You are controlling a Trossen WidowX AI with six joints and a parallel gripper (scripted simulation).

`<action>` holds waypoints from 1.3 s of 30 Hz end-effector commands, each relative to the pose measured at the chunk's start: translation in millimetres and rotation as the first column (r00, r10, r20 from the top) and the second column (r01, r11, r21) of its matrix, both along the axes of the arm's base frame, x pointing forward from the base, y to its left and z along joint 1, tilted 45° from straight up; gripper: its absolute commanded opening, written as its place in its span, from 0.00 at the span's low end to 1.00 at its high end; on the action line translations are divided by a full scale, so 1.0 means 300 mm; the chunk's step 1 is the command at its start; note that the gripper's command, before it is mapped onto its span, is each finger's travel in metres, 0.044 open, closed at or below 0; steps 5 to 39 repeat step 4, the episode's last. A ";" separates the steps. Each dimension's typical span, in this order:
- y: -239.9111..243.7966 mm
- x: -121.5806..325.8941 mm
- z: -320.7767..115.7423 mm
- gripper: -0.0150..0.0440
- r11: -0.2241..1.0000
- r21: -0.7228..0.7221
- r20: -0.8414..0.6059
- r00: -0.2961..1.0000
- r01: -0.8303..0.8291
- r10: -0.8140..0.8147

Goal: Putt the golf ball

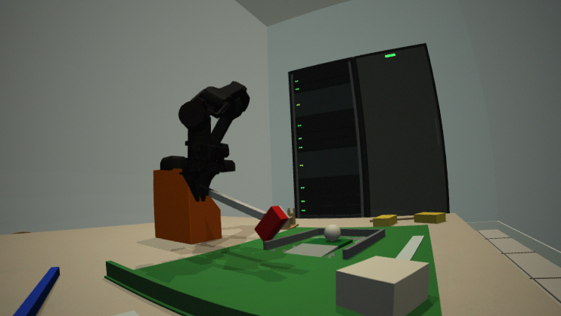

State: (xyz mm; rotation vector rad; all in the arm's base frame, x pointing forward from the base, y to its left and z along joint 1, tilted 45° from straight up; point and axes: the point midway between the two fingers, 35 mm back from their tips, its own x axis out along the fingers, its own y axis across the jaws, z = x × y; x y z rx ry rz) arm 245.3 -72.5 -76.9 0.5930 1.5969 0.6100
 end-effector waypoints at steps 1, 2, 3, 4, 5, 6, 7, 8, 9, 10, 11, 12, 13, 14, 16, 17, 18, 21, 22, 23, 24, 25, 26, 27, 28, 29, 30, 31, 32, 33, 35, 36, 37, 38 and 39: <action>-0.001 0.001 -0.002 0.25 1.000 -0.001 0.001 1.000 0.002 -0.002; -0.001 0.001 -0.002 0.25 1.000 -0.001 0.001 1.000 0.002 -0.002; -0.001 0.001 -0.002 0.25 1.000 -0.001 0.001 1.000 0.002 -0.002; -0.001 0.001 -0.002 0.25 1.000 -0.001 0.001 1.000 0.002 -0.002; -0.001 0.001 -0.002 0.25 1.000 -0.001 0.001 1.000 0.002 -0.002; -0.001 0.001 -0.002 0.25 1.000 -0.001 0.001 1.000 0.002 -0.002; -0.001 0.001 -0.002 0.25 1.000 -0.001 0.001 1.000 0.002 -0.002; -0.001 0.001 -0.002 0.25 1.000 -0.001 0.001 1.000 0.002 -0.002; -0.001 0.001 -0.002 0.25 1.000 -0.001 0.001 1.000 0.002 -0.002; -0.001 0.001 -0.002 0.25 1.000 -0.001 0.001 1.000 0.002 -0.002; -0.001 0.001 -0.002 0.25 1.000 -0.001 0.001 1.000 0.002 -0.002; -0.001 0.001 -0.002 0.25 1.000 -0.001 0.001 1.000 0.002 -0.002; -0.001 0.001 -0.002 0.25 1.000 -0.001 0.001 1.000 0.002 -0.002; -0.001 0.001 -0.002 0.25 1.000 -0.001 0.001 1.000 0.002 -0.002; -0.001 0.001 -0.002 0.25 1.000 -0.001 0.001 1.000 0.002 -0.002; -0.001 0.001 -0.002 0.25 1.000 -0.001 0.001 1.000 0.002 -0.002; -0.001 0.001 -0.002 0.25 1.000 -0.001 0.001 1.000 0.002 -0.002; -0.001 0.001 -0.002 0.25 1.000 -0.001 0.001 1.000 0.002 -0.002; -0.001 0.001 -0.002 0.25 1.000 -0.001 0.001 1.000 0.002 -0.002; -0.001 0.001 -0.002 0.25 1.000 -0.001 0.001 1.000 0.002 -0.002; -0.001 0.001 -0.002 0.25 1.000 -0.001 0.001 1.000 0.002 -0.002; -0.001 0.001 -0.002 0.25 1.000 -0.001 0.001 1.000 0.002 -0.002; -0.001 0.001 -0.002 0.25 1.000 -0.001 0.001 1.000 0.002 -0.002; -0.001 0.001 -0.002 0.25 1.000 -0.001 0.001 1.000 0.002 -0.002; -0.001 0.001 -0.002 0.25 1.000 -0.001 0.001 1.000 0.002 -0.002; -0.001 0.001 -0.002 0.25 1.000 -0.001 0.001 1.000 0.002 -0.002; -0.001 0.001 -0.002 0.25 1.000 -0.001 0.001 1.000 0.002 -0.002; -0.001 0.001 -0.002 0.25 1.000 -0.001 0.001 1.000 0.002 -0.002; -0.001 0.001 -0.002 0.25 1.000 -0.001 0.001 1.000 0.002 -0.002; -0.001 0.001 -0.002 0.25 1.000 -0.001 0.001 1.000 0.002 -0.002; -0.001 0.001 -0.002 0.25 1.000 -0.001 0.001 1.000 0.002 -0.002; -0.001 0.001 -0.002 0.25 1.000 -0.001 0.001 1.000 0.002 -0.002; -0.001 0.001 -0.002 0.25 1.000 -0.001 0.001 1.000 0.002 -0.002; -0.001 0.001 -0.002 0.25 1.000 -0.001 0.001 1.000 0.002 -0.002; -0.001 0.001 -0.002 0.25 1.000 -0.001 0.001 1.000 0.002 -0.002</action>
